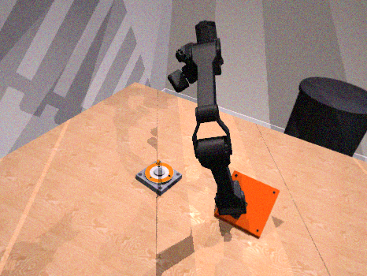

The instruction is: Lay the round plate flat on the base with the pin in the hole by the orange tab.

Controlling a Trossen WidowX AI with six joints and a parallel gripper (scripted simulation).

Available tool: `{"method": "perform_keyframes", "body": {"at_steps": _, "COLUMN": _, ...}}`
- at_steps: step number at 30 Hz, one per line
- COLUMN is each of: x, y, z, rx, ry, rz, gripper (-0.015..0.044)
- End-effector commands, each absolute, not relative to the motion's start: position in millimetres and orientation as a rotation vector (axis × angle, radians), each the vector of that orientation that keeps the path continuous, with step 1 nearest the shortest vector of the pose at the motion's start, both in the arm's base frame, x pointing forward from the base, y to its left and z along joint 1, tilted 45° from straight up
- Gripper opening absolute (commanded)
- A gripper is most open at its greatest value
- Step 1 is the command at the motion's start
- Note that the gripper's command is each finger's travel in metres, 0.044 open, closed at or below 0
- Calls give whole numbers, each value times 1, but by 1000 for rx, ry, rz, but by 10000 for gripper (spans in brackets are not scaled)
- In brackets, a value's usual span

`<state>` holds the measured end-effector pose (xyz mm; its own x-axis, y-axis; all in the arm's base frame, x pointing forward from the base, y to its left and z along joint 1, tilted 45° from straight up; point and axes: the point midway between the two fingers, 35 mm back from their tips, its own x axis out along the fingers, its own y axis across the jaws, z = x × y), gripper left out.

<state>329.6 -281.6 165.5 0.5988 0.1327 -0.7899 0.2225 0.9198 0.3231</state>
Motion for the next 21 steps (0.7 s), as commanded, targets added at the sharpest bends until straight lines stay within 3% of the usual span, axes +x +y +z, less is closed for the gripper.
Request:
{"method": "perform_keyframes", "body": {"at_steps": 1, "x": 356, "y": -222, "z": 131, "rx": 437, "ry": 1056, "rz": 146, "gripper": 0}}
{"method": "perform_keyframes", "body": {"at_steps": 10, "x": 368, "y": -69, "z": 65, "rx": 452, "ry": 1375, "rz": 603, "gripper": 0}}
{"method": "perform_keyframes", "body": {"at_steps": 15, "x": 354, "y": -26, "z": 41, "rx": 451, "ry": 1496, "rz": 745, "gripper": 0}}
{"method": "perform_keyframes", "body": {"at_steps": 21, "x": 353, "y": -19, "z": 36, "rx": 448, "ry": 1498, "rz": 756, "gripper": 0}}
